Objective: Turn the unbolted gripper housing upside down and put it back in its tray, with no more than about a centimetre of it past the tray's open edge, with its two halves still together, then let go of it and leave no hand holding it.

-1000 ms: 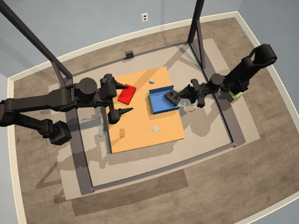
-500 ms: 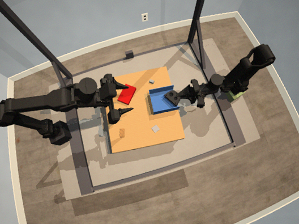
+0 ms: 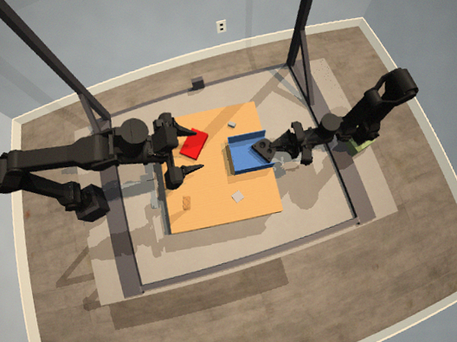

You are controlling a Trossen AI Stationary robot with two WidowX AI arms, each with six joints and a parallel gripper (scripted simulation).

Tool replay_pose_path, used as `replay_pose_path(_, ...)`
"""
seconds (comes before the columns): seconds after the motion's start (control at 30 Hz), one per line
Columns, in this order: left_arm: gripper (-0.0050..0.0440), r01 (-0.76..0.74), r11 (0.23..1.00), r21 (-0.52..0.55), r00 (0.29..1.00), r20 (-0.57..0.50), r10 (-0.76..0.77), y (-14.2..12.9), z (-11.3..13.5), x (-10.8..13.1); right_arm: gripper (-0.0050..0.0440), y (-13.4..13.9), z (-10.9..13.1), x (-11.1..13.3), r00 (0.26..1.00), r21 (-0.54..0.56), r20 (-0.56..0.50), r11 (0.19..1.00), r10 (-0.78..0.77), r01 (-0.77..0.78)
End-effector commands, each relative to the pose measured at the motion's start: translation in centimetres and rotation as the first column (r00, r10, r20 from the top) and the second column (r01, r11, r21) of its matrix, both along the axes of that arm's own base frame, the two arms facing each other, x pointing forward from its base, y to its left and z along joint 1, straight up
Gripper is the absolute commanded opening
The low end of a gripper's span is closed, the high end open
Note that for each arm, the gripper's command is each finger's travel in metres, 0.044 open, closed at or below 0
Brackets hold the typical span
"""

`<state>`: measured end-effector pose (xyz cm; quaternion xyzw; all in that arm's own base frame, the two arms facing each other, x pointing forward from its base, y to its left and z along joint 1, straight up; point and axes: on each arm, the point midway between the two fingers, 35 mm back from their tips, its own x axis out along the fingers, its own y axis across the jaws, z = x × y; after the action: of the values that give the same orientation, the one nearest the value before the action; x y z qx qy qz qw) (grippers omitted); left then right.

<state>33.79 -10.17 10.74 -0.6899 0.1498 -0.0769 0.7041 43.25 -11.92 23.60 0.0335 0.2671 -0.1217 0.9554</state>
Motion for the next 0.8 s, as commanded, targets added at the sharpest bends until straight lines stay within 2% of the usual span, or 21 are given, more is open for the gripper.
replay_pose_path(0.0,0.0156,0.005,1.000,-0.007,1.000,0.015,-0.004,-0.10,0.36,0.13,0.0440,0.05,1.01,0.06,1.000,-0.006,0.023,1.000,0.006,-0.005)
replay_pose_path(0.47,0.0156,0.005,1.000,-0.007,1.000,0.014,-0.005,-0.10,-0.12,0.12,0.0440,0.05,1.01,0.06,1.000,-0.006,0.023,1.000,0.006,-0.005)
replay_pose_path(0.53,0.0204,0.000,1.000,-0.005,1.000,0.017,0.000,-0.04,0.09,0.15,0.0440,0.05,1.01,0.06,1.000,-0.006,0.023,1.000,0.006,-0.005)
replay_pose_path(0.77,0.0218,0.000,1.000,-0.005,1.000,0.017,0.000,-0.04,0.09,0.15,0.0440,0.05,1.01,0.06,1.000,-0.006,0.023,1.000,0.006,-0.005)
